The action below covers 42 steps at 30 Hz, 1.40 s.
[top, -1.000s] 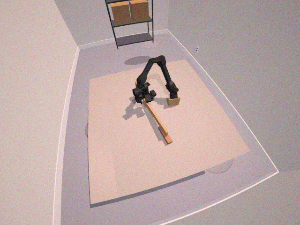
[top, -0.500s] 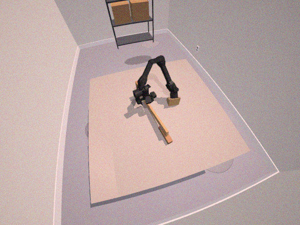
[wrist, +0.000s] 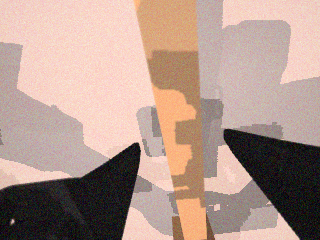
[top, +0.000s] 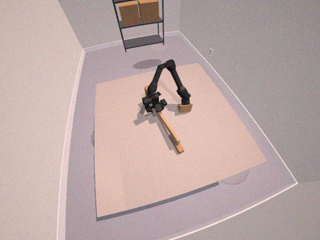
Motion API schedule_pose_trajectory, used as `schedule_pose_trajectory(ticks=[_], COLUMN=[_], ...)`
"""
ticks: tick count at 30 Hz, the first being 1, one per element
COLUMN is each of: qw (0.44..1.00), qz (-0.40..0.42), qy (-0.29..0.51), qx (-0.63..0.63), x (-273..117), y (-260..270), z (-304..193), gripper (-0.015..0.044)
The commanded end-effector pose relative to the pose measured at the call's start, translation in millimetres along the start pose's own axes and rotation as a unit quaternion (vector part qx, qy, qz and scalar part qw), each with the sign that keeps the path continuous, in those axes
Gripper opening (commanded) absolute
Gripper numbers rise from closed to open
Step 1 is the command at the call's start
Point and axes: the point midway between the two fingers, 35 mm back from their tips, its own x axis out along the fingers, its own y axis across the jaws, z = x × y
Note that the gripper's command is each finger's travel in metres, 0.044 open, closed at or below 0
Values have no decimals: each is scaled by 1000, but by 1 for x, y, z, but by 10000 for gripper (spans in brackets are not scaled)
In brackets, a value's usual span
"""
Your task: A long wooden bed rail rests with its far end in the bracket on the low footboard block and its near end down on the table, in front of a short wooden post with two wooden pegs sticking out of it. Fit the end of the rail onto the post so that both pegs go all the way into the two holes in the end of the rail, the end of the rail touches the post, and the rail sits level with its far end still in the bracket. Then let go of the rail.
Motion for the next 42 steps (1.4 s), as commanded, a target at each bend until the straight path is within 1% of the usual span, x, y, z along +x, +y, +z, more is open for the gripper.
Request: schedule_pose_trajectory(ticks=[1, 10, 16, 17, 18, 42], qw=[1000, 1000, 1000, 1000, 1000, 1000], qz=[3, 3, 3, 3, 3, 3], qy=[3, 3, 3, 3, 3, 3], qx=[-4, -4, -4, -4, -4, -4], x=[3, 3, 3, 3, 3, -5], y=[2, 2, 2, 2, 2, 2], z=[0, 0, 0, 0, 0, 1], gripper=[309, 72, 32, 6, 0, 0])
